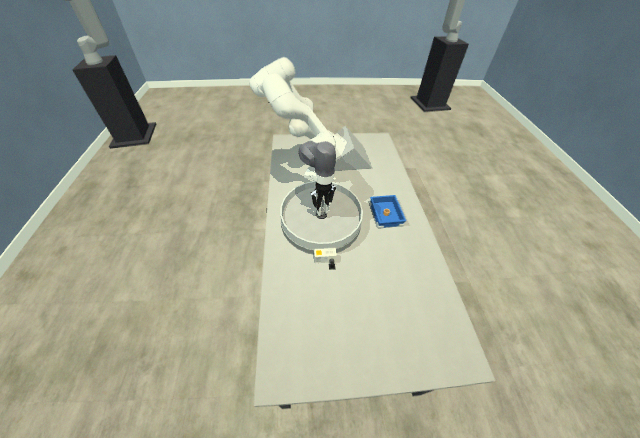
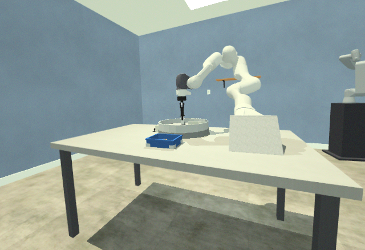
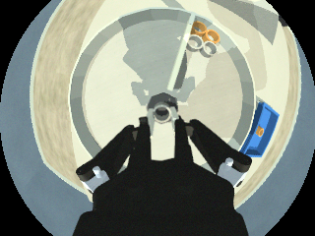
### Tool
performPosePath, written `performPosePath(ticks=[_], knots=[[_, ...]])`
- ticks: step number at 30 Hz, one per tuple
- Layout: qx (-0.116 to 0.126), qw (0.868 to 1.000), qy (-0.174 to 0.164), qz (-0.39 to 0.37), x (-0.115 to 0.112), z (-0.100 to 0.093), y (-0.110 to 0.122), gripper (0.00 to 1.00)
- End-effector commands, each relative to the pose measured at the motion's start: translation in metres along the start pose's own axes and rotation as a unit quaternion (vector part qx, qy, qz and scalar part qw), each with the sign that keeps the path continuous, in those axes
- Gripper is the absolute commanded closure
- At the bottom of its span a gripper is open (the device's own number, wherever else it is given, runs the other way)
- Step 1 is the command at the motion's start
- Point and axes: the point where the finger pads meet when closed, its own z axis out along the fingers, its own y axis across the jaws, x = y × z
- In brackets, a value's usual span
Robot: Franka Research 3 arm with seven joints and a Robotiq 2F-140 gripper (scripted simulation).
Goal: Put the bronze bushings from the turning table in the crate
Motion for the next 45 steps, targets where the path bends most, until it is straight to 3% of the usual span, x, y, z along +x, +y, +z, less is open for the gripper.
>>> performPosePath(ticks=[1,45], knots=[[-0.001,1.0,-0.001,-0.004,-0.0006,0.001,0.0019,1.0],[-0.001,1.0,-0.001,-0.004,-0.0003,0.0056,0.0022,1.0]])
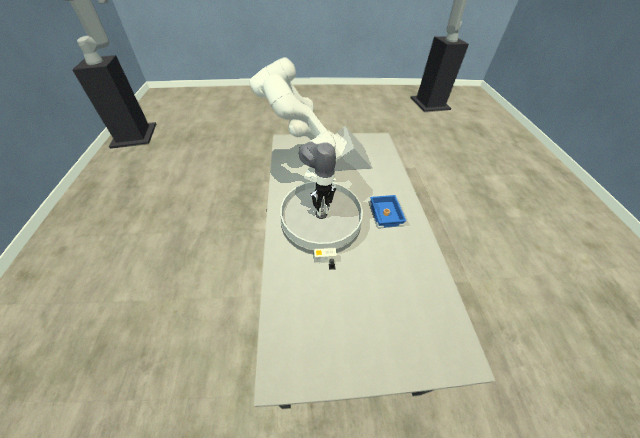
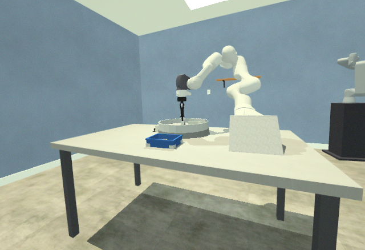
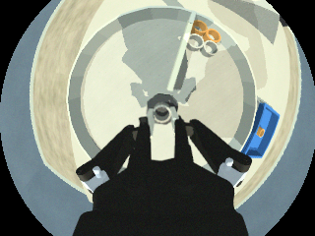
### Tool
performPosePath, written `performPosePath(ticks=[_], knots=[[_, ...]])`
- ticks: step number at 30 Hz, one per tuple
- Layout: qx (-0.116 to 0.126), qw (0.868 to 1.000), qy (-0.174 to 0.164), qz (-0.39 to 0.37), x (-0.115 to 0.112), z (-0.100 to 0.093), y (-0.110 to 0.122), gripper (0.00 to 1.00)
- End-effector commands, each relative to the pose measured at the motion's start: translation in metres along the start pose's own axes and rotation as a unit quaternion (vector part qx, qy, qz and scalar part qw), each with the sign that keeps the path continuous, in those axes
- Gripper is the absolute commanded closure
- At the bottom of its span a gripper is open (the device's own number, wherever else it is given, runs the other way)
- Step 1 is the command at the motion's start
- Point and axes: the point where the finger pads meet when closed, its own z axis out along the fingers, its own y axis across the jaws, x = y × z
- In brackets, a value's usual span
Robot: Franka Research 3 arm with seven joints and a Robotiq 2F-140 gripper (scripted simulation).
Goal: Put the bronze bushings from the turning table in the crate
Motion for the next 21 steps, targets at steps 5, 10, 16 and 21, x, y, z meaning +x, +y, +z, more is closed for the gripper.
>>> performPosePath(ticks=[5,10,16,21], knots=[[-0.001,1.0,-0.001,-0.004,-0.0005,0.0002,0.0016,1.0],[-0.001,1.0,-0.001,-0.004,-0.0005,0.0002,0.0016,1.0],[-0.001,1.0,-0.001,-0.004,-0.0005,0.0002,0.0016,0.76],[-0.001,1.0,-0.001,-0.004,-0.0005,0.0002,0.0016,0.76]])
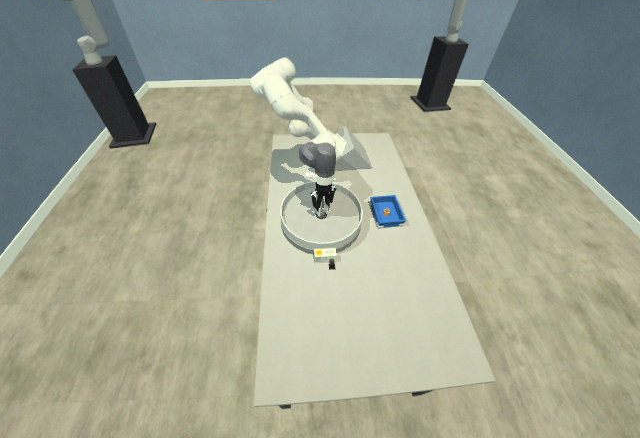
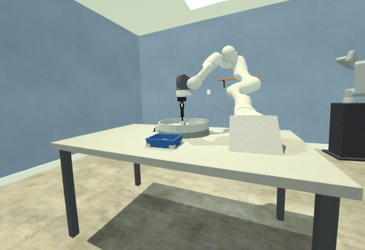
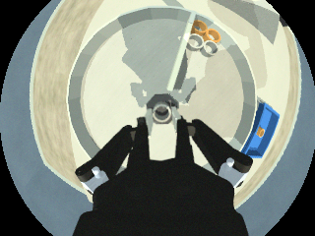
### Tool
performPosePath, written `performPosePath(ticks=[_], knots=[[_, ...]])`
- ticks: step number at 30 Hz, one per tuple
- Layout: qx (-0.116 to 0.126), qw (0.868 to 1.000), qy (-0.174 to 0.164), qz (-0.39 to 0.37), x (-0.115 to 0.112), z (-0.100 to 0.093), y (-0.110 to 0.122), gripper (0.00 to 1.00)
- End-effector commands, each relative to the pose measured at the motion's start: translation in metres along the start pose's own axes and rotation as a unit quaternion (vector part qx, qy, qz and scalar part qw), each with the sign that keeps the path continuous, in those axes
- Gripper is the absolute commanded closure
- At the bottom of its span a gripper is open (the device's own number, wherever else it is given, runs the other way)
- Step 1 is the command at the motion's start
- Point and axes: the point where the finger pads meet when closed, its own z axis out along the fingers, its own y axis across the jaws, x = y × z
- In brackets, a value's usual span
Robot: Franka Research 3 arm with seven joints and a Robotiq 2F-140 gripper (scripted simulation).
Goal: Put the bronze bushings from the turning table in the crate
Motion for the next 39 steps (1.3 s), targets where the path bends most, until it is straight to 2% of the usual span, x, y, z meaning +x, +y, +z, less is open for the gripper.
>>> performPosePath(ticks=[1,28,33,35,39], knots=[[-0.001,1.0,-0.001,-0.004,0.0,0.0,0.001,0.76],[-0.001,1.0,-0.001,-0.004,0.0,-0.001,0.001,0.76],[-0.001,1.0,-0.001,-0.004,0.0,-0.015,0.001,0.76],[-0.001,1.0,-0.001,-0.004,0.0,-0.015,0.001,0.76],[-0.001,1.0,-0.001,-0.004,0.0,-0.034,0.001,0.76]])
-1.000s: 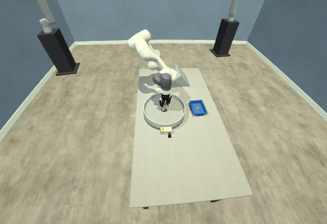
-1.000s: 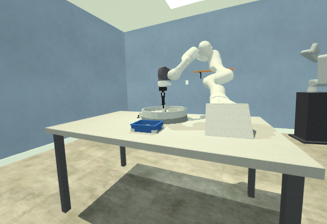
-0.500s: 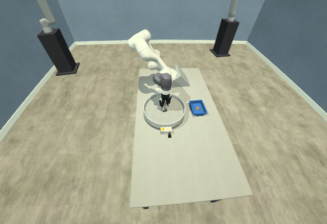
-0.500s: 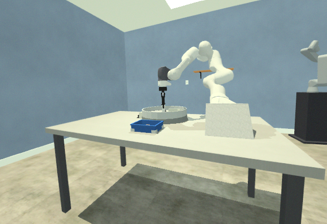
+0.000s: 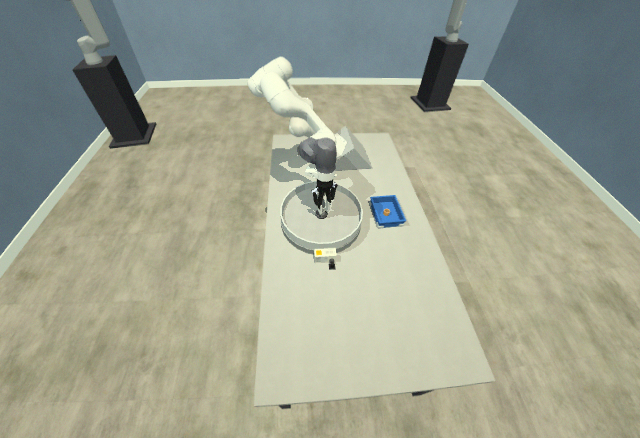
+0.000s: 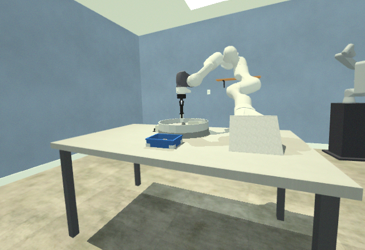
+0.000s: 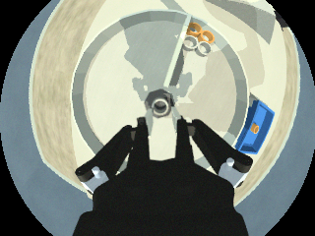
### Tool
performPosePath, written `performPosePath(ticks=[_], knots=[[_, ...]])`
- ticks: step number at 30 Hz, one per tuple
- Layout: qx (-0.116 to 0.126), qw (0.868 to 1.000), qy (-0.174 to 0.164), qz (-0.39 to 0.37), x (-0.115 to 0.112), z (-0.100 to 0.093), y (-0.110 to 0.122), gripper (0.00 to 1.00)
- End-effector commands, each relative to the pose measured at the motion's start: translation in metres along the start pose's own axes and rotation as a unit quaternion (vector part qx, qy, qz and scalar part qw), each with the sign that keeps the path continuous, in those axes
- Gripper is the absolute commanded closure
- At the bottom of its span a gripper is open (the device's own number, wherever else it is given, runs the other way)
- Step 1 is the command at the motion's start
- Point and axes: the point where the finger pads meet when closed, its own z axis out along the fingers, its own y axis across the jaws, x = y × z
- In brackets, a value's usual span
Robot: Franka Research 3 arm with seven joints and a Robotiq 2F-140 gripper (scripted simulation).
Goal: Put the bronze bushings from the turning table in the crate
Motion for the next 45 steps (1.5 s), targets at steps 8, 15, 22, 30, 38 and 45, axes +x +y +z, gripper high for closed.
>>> performPosePath(ticks=[8,15,22,30,38,45], knots=[[0.005,1.0,0.007,0.002,0.004,-0.033,-0.004,0.76],[0.005,1.0,0.007,0.002,0.004,-0.034,-0.004,0.76],[0.005,1.0,0.007,0.002,0.004,-0.034,-0.004,0.76],[0.005,1.0,0.007,0.002,0.004,-0.034,-0.004,0.76],[0.005,1.0,0.007,0.002,0.004,-0.034,-0.004,0.76],[0.005,1.0,0.007,0.002,0.004,-0.034,-0.004,0.76]])
